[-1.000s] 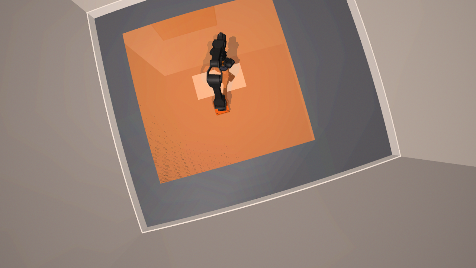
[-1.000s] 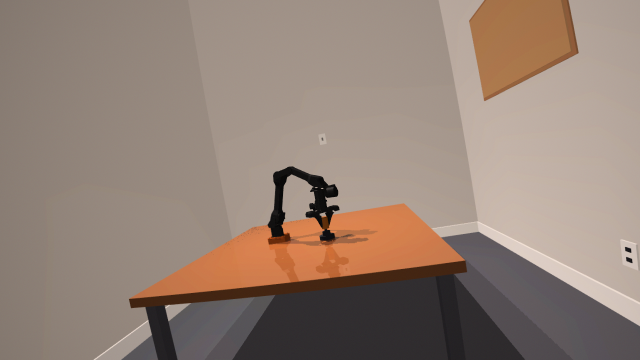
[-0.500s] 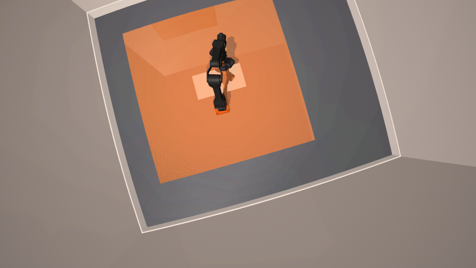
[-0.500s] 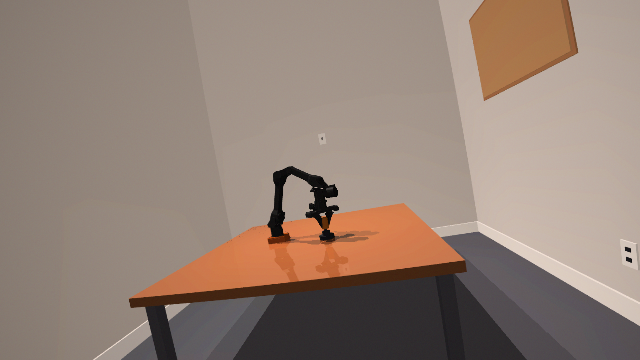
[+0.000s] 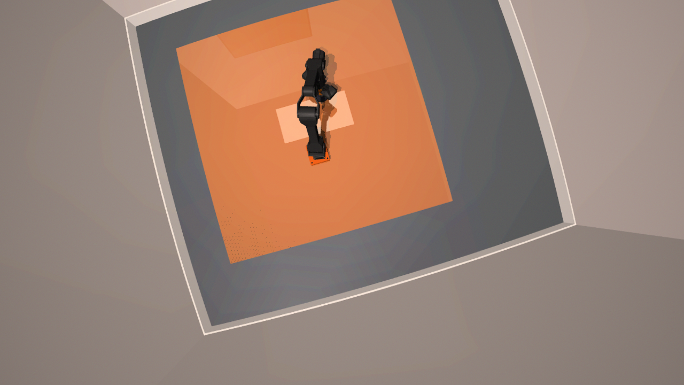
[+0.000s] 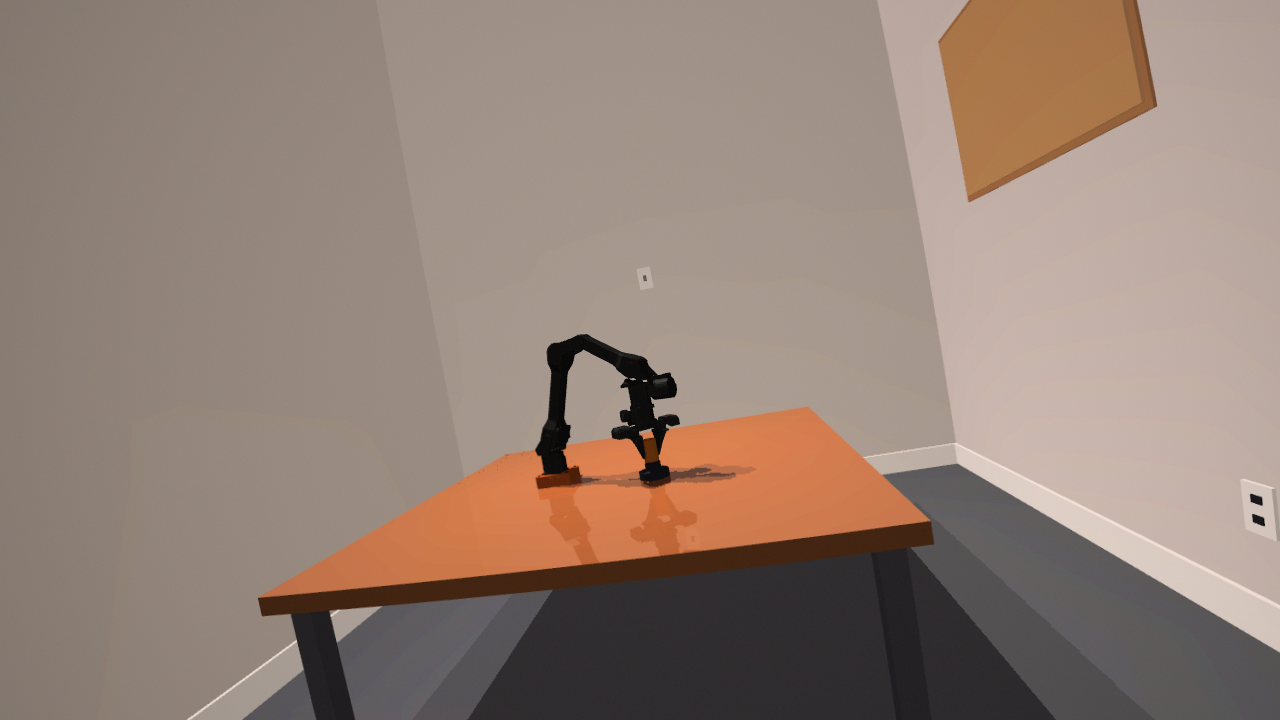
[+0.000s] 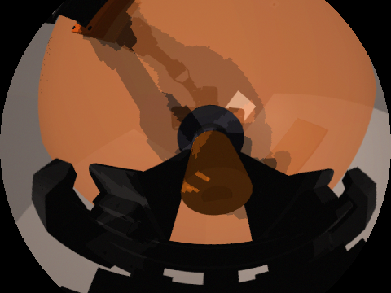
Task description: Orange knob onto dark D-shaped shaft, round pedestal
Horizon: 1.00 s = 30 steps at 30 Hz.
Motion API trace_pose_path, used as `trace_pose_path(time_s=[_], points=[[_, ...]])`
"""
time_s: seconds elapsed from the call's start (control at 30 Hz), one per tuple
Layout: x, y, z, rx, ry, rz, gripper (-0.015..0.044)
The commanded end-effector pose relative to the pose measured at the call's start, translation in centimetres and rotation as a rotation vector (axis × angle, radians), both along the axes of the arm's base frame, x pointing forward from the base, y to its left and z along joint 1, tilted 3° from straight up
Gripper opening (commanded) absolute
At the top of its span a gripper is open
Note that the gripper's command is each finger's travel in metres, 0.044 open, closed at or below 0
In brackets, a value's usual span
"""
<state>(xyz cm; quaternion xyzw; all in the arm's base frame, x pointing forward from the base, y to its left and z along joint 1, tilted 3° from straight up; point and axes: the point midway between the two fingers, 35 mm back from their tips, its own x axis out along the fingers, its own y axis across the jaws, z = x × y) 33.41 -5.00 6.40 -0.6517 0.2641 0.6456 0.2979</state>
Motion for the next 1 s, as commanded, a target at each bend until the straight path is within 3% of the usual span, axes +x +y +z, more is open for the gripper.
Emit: trace_pose_path(time_s=[0.0, 0.37, 0.9, 0.97], points=[[-0.04, 0.05, -0.37, 0.002, 0.002, 0.014, 0.0000], [-0.01, 0.02, -0.29, 0.000, 0.001, 0.015, 0.0000], [-0.01, 0.02, -0.29, 0.000, 0.001, 0.015, 0.0420], [-0.01, 0.02, -0.29, 0.000, 0.001, 0.015, 0.0440]])
